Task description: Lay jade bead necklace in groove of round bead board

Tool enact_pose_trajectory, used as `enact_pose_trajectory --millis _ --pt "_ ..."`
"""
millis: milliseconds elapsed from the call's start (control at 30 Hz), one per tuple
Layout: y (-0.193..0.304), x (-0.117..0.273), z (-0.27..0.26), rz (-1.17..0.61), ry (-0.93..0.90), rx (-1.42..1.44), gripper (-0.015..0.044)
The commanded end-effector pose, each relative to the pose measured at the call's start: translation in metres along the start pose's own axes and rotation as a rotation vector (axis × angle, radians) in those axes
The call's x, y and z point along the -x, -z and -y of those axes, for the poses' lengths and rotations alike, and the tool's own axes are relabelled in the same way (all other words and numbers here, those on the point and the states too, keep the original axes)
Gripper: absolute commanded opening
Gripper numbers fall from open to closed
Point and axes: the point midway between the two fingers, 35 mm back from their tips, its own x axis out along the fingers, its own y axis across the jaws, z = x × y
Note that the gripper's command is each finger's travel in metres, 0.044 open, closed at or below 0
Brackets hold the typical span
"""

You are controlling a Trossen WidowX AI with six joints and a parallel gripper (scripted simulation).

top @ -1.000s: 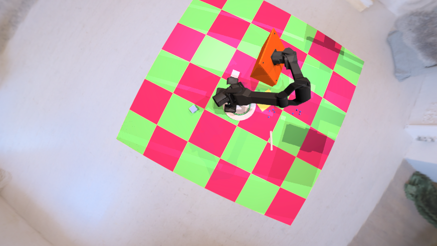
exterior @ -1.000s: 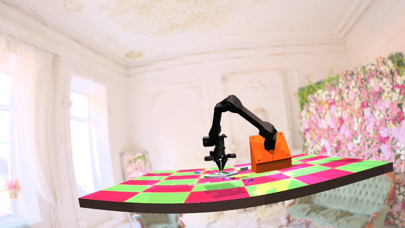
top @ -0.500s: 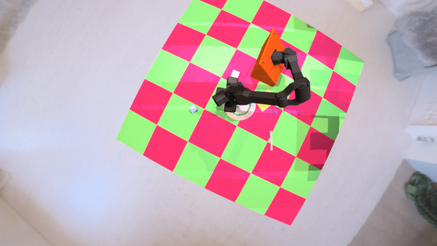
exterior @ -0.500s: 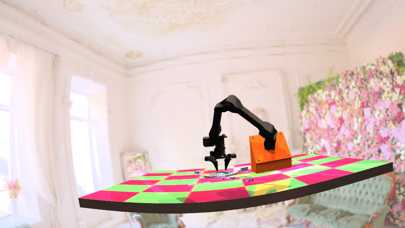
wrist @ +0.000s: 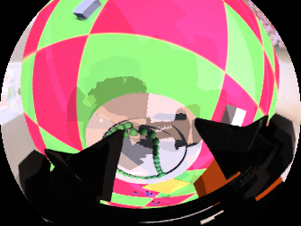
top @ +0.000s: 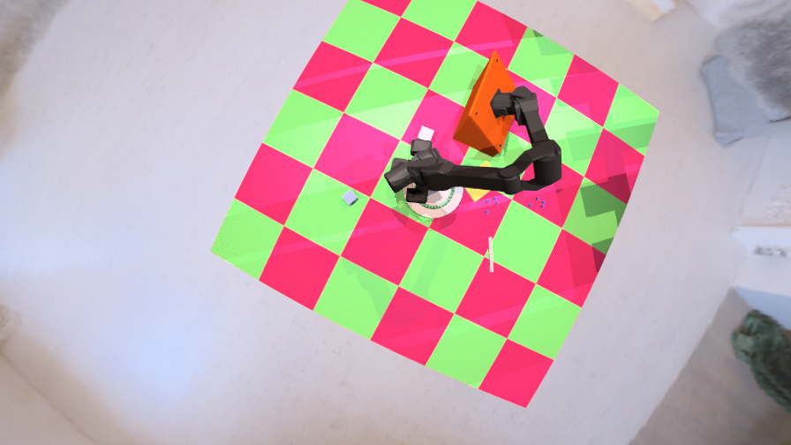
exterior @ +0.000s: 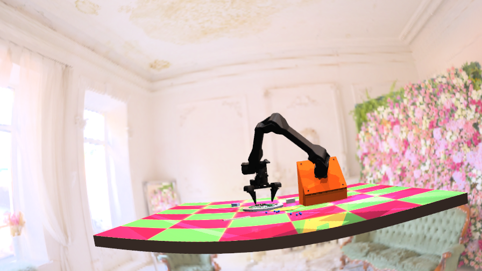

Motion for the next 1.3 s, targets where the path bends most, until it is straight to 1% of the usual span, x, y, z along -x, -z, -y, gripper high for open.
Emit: enact_pose_trajectory --millis 0,1100,1167,1267 --pt "0.000 0.000 0.000 0.001 0.003 0.004 0.0440" --pt "0.000 0.000 0.000 0.001 0.003 0.004 0.0440" --pt "0.005 0.002 -0.001 0.001 0.003 0.018 0.0387" --pt "0.026 0.011 -0.005 0.001 0.003 0.074 0.0309"
